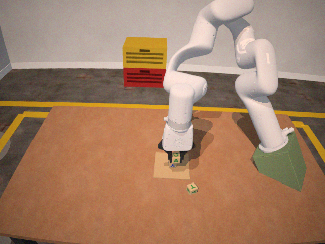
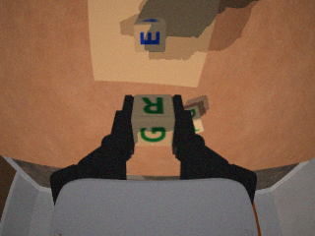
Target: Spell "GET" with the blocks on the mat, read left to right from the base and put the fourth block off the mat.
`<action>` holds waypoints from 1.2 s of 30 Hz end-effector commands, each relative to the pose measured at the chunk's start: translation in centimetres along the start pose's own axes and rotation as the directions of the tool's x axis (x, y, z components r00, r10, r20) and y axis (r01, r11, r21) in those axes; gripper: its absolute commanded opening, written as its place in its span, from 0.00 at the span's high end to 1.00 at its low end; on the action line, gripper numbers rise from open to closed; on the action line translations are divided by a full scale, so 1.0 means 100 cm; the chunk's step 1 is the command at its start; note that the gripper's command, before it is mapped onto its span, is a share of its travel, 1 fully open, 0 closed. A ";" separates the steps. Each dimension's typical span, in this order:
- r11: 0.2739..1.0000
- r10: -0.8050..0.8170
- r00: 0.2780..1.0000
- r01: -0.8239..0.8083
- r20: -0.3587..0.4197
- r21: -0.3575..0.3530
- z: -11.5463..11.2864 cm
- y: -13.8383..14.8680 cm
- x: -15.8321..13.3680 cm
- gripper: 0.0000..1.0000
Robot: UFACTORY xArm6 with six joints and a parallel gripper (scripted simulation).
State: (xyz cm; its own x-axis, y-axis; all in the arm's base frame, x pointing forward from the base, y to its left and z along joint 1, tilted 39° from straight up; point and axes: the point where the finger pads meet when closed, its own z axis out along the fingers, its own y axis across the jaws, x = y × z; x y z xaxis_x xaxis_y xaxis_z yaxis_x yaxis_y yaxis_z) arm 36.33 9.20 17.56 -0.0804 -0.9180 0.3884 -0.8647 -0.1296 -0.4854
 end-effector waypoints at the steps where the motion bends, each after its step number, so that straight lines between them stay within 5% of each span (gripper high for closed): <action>1: 1.000 0.001 1.000 -0.001 0.001 0.004 0.031 -0.002 -0.001 0.73; 15: 1.000 0.001 1.000 -0.001 0.001 0.004 0.069 -0.002 -0.002 0.73; 36: 1.000 0.001 1.000 -0.001 0.001 0.004 0.071 -0.002 -0.002 0.73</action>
State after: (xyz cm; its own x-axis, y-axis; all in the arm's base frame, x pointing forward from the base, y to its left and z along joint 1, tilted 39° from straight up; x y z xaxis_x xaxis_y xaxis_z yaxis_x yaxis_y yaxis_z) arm 39.94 6.67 11.98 -0.0811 -0.9180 0.3882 -0.8636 -0.1297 -0.4873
